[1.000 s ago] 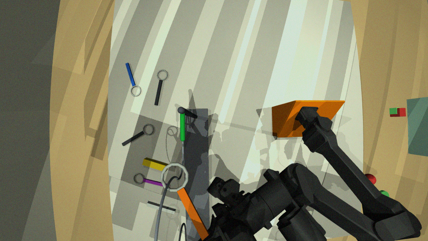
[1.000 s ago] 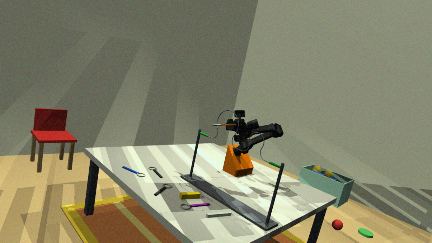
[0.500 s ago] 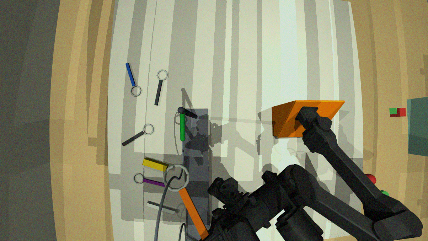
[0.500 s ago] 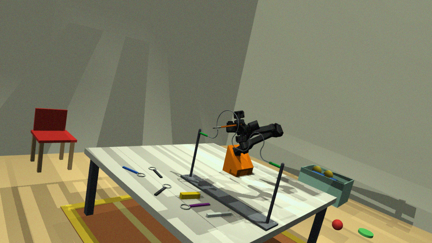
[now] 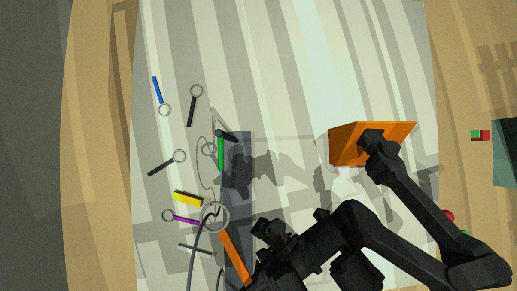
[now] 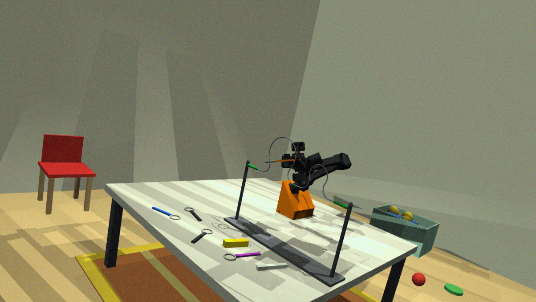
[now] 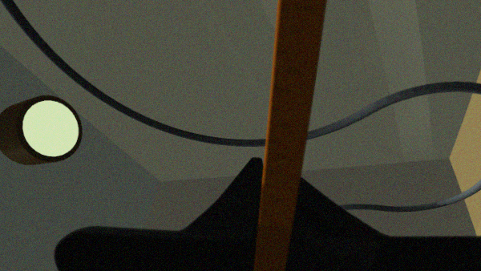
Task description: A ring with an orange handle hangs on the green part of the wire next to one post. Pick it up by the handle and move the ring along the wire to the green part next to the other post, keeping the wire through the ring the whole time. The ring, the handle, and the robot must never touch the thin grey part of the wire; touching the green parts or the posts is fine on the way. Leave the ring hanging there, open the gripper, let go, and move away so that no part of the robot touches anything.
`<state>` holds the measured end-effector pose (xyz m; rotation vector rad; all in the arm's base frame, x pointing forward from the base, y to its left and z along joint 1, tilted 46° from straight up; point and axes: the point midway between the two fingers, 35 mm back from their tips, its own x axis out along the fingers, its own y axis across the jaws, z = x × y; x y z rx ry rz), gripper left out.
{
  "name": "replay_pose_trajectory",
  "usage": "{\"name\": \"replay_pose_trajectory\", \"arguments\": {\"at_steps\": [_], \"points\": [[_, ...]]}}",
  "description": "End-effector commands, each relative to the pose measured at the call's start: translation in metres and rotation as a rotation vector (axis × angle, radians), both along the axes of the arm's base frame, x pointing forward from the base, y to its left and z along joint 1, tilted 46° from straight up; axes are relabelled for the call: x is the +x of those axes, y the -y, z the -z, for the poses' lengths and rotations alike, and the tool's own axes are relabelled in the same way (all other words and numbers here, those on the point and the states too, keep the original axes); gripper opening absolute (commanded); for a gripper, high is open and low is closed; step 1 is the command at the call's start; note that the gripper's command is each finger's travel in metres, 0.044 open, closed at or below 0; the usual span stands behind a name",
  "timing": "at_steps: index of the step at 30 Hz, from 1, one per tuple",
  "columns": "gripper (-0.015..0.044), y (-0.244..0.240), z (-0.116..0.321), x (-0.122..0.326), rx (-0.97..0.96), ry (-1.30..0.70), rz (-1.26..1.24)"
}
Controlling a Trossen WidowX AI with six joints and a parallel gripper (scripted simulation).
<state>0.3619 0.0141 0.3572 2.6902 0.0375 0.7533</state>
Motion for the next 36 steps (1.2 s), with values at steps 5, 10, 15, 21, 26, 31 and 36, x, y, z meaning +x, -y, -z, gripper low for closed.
{"name": "replay_pose_trajectory", "arguments": {"at_steps": [5,10,15,21,26,31,36], "points": [[-0.0150,-0.019,0.011,-0.001,-0.122,0.004,0.005],[-0.0150,-0.033,0.020,-0.002,-0.231,0.011,0.006],[-0.0150,-0.048,0.032,-0.002,-0.348,0.017,0.007],[-0.0150,-0.063,0.049,-0.003,-0.494,0.025,0.008],[-0.0150,-0.074,0.064,-0.003,-0.618,0.031,0.010],[-0.0150,-0.084,0.077,0.003,-0.721,-0.005,0.053],[-0.0150,-0.093,0.095,0.006,-0.849,-0.014,0.075]]}}
